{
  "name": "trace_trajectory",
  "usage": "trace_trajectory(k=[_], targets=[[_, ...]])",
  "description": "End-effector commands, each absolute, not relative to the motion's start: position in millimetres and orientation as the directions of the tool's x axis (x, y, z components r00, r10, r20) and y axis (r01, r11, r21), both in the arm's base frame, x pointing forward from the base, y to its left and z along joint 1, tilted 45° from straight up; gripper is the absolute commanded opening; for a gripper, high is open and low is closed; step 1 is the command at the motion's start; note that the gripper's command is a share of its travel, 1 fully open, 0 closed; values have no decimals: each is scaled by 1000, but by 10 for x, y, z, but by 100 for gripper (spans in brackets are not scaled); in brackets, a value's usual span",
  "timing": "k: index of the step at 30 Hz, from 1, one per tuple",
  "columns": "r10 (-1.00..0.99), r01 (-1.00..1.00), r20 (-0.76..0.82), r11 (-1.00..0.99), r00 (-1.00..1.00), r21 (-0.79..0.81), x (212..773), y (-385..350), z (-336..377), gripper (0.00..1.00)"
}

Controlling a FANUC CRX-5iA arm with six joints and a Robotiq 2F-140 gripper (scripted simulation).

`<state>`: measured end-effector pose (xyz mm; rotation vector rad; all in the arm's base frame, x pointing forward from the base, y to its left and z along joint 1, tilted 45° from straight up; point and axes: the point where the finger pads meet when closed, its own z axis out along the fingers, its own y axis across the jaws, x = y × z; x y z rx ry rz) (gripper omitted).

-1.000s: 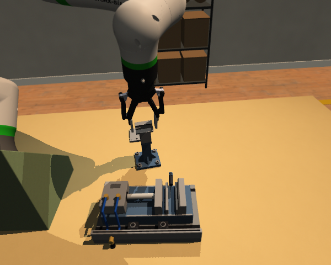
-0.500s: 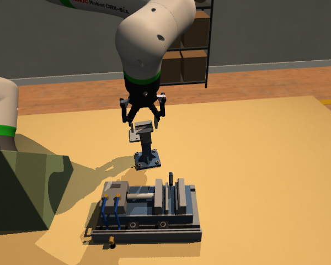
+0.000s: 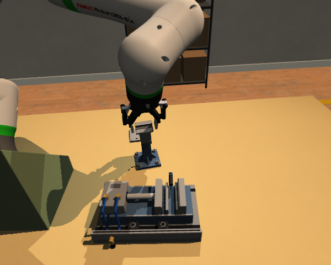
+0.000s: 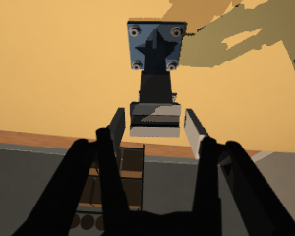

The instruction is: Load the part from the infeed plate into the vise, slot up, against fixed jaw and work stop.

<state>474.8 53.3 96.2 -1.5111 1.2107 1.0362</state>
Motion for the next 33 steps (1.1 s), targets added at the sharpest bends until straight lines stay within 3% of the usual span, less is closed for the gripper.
trace_trajectory(k=[1,33], targets=[[-196,-984,-967,-104,164,-146,4750,530,956,51],[-44,-984,-988,-104,151,-146,4757,525,917,51]])
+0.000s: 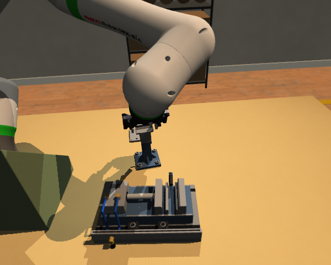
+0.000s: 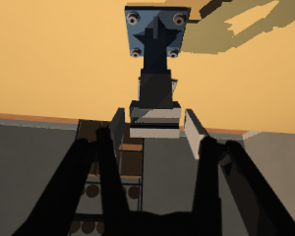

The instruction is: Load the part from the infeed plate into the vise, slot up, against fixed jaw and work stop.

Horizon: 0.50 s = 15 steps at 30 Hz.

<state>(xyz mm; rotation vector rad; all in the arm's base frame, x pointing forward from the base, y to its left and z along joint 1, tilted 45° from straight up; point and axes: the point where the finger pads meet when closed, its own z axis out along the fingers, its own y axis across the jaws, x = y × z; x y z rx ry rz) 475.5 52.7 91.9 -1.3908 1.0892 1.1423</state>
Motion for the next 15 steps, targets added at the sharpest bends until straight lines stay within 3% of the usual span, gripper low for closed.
trace_trajectory(k=[1,15], targets=[[-41,-984,-988,-104,150,-146,4757,525,917,51],[-13,-984,-989,-104,148,-146,4758,525,909,51]])
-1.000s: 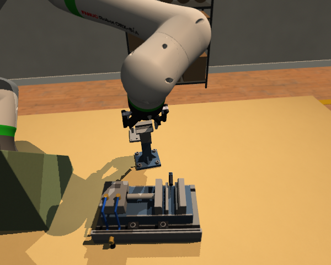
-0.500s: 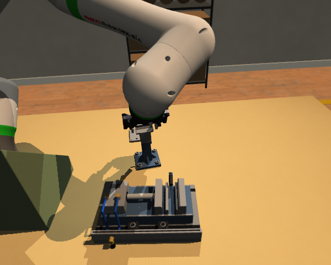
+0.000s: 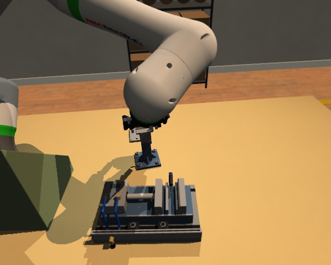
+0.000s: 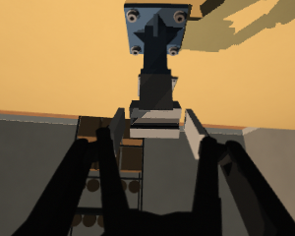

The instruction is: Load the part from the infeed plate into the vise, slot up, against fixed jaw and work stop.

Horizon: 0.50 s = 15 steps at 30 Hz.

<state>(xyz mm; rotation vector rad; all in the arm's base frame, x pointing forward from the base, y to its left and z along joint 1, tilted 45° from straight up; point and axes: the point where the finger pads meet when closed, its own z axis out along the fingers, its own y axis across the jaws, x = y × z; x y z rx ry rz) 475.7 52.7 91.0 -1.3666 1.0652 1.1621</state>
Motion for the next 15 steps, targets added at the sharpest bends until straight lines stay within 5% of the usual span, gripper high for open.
trace_trajectory(k=[1,15], targets=[[-13,-984,-989,-104,148,-146,4758,525,909,51],[-4,-984,-989,-104,147,-146,4758,525,907,51]])
